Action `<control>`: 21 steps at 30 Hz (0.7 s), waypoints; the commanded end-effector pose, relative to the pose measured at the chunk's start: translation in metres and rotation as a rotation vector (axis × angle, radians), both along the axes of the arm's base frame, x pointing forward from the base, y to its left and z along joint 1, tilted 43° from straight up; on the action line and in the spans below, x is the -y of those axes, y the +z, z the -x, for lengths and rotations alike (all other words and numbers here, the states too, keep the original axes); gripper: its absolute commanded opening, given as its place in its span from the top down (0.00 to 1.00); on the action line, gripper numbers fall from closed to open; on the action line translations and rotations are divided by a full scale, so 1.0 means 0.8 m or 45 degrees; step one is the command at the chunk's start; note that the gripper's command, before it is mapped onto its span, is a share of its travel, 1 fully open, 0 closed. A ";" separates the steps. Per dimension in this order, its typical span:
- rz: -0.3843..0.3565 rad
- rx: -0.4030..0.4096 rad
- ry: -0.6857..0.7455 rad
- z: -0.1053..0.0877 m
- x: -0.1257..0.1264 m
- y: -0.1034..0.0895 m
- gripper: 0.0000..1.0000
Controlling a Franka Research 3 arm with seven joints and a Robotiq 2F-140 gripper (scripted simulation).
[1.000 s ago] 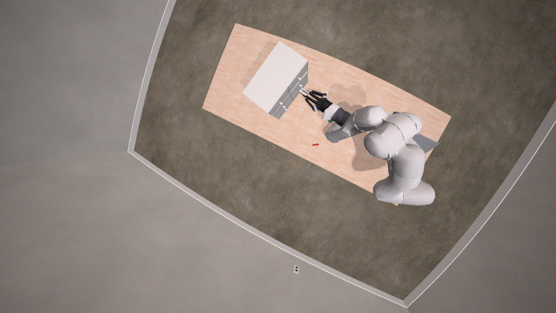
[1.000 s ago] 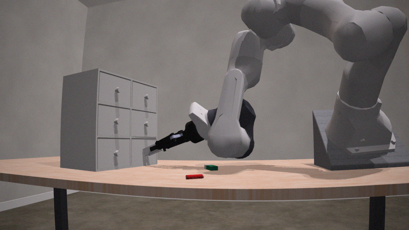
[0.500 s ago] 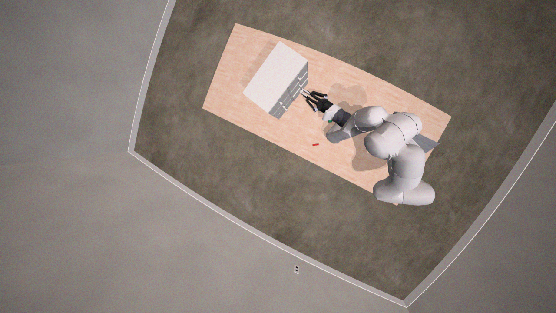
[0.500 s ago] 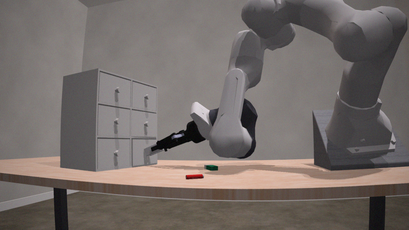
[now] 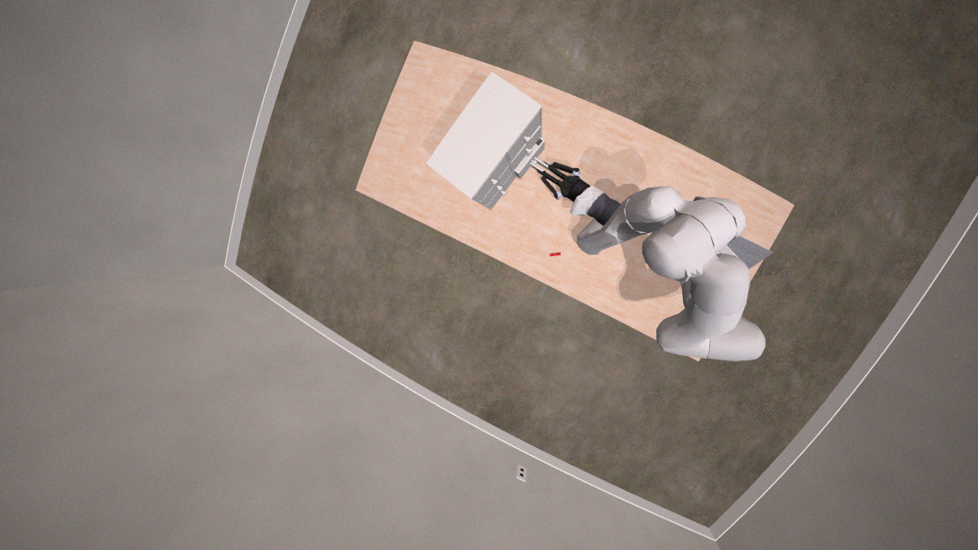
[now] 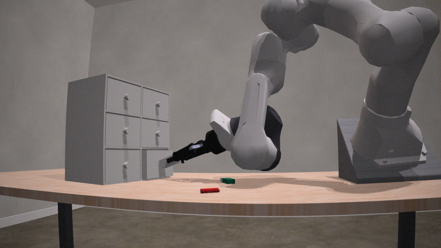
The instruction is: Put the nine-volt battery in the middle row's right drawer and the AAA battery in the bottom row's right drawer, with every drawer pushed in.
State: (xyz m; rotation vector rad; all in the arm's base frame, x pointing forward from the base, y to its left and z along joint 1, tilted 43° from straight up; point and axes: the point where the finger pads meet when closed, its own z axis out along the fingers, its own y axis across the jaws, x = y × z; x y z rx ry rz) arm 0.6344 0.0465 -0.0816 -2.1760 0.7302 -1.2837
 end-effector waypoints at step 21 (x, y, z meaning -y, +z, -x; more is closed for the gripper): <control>0.003 0.001 0.003 0.040 -0.004 0.007 0.92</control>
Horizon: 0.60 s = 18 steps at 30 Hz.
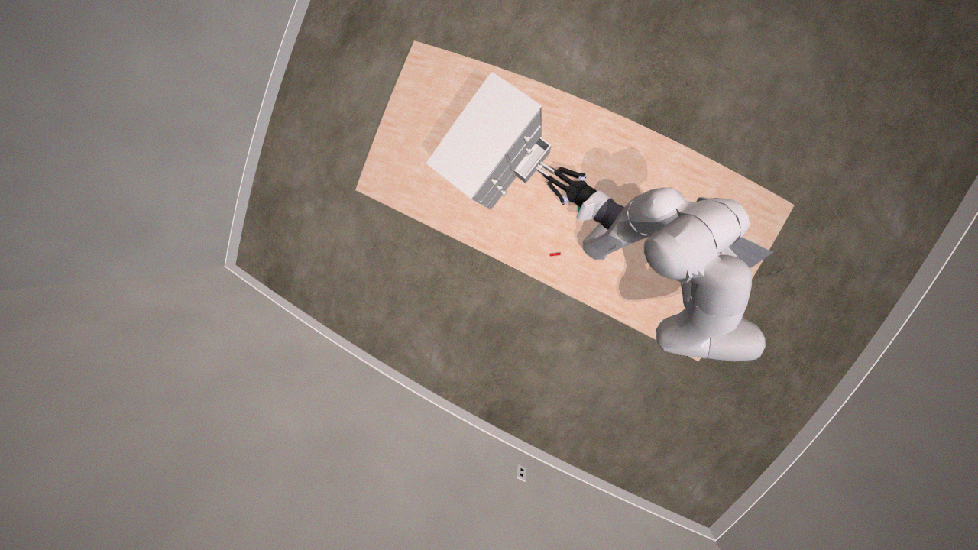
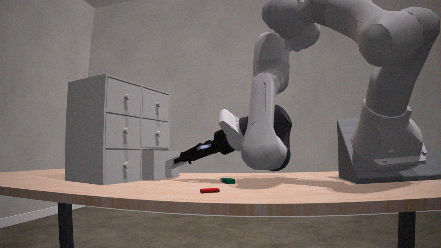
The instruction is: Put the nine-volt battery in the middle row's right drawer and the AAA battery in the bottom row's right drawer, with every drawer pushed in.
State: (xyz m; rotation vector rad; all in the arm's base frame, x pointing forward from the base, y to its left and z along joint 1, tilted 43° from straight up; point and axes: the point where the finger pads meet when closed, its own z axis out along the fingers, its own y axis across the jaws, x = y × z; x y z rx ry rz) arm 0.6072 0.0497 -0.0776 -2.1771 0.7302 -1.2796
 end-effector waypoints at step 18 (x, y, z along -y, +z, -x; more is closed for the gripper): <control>0.005 0.004 0.001 0.023 -0.002 0.005 0.92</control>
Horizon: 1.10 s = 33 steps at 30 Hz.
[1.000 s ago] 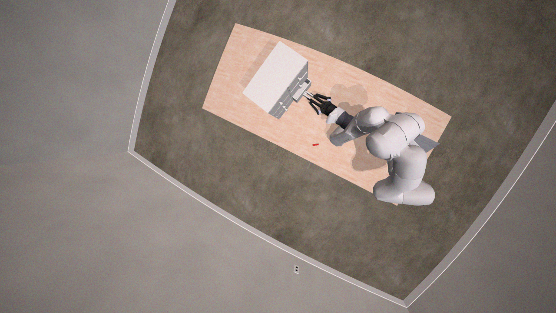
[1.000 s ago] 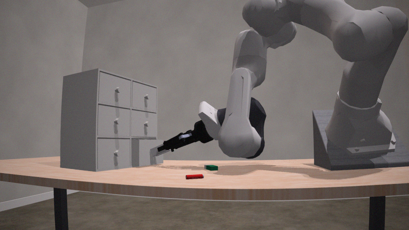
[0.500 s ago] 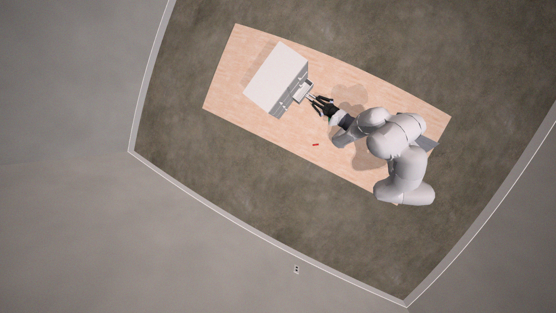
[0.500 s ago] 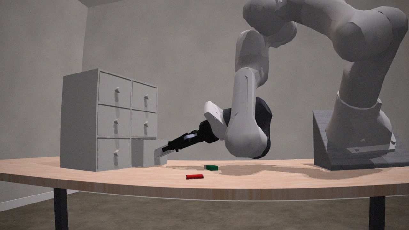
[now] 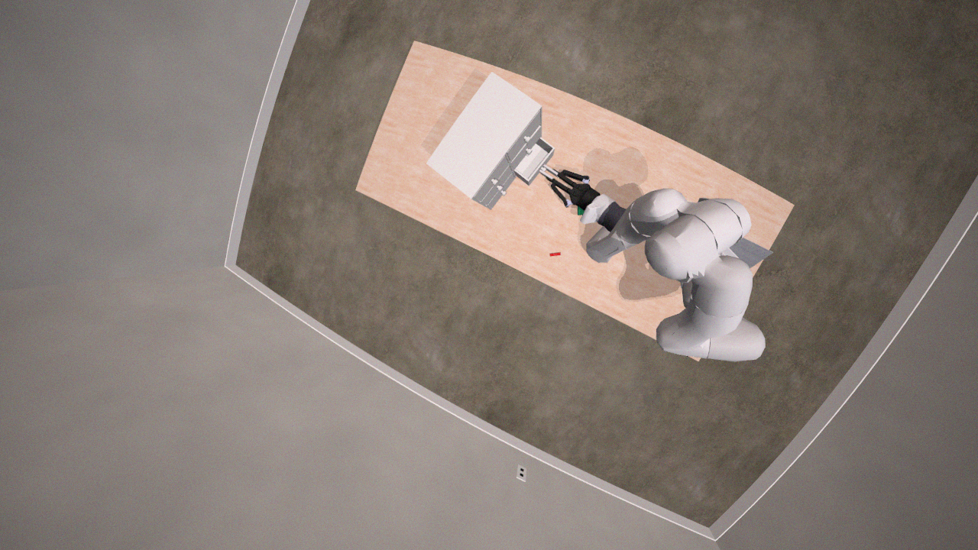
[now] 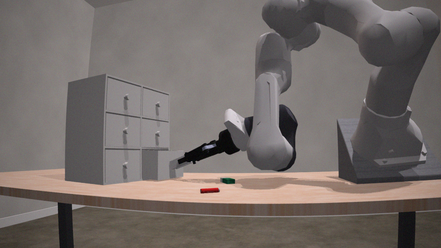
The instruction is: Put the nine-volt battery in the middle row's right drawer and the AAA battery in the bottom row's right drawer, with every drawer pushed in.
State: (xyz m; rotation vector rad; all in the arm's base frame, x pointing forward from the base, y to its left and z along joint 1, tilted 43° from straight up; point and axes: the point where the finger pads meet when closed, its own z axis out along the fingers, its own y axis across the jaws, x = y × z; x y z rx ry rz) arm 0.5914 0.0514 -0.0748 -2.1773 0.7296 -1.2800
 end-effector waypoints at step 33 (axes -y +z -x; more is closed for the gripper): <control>0.004 0.004 0.001 0.006 0.000 0.002 0.85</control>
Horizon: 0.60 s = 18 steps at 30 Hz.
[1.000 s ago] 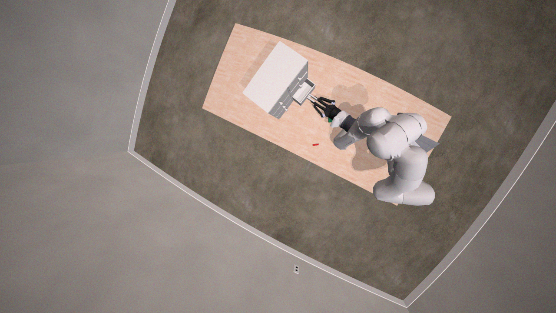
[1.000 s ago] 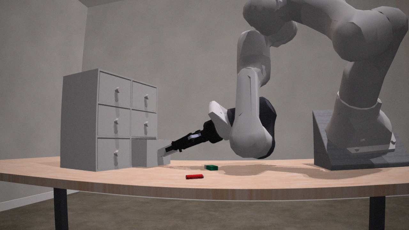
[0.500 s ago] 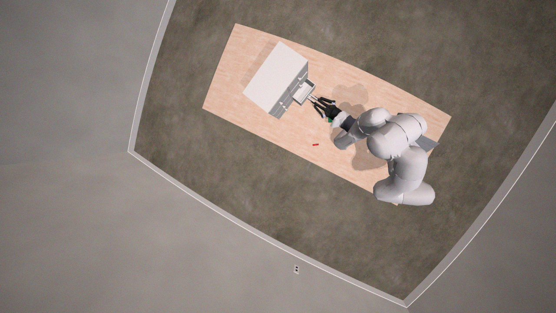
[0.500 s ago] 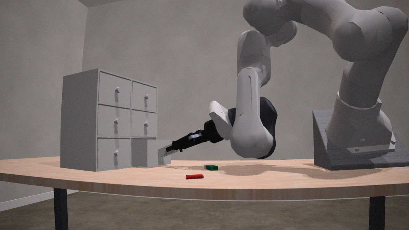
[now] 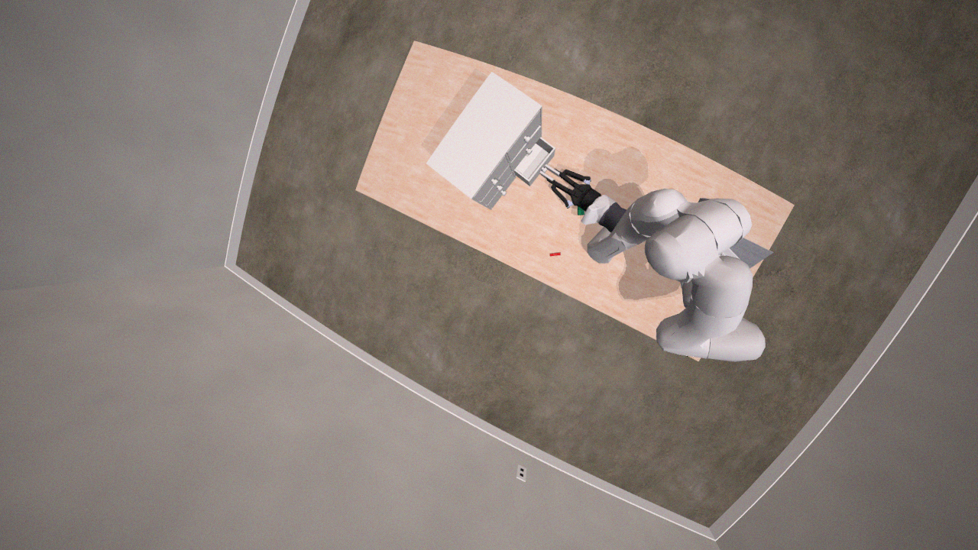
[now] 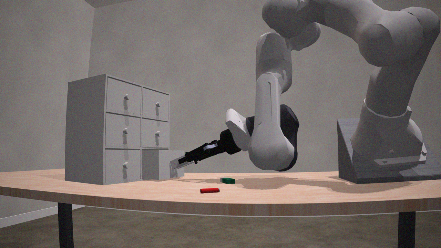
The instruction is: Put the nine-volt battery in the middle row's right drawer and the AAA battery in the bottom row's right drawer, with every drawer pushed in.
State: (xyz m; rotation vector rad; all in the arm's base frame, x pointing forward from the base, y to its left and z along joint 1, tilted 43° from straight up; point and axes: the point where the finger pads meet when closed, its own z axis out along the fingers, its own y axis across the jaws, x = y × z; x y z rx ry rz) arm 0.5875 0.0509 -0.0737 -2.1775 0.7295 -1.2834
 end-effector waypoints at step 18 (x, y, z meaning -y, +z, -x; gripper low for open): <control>0.002 0.002 0.003 0.038 -0.003 0.008 0.80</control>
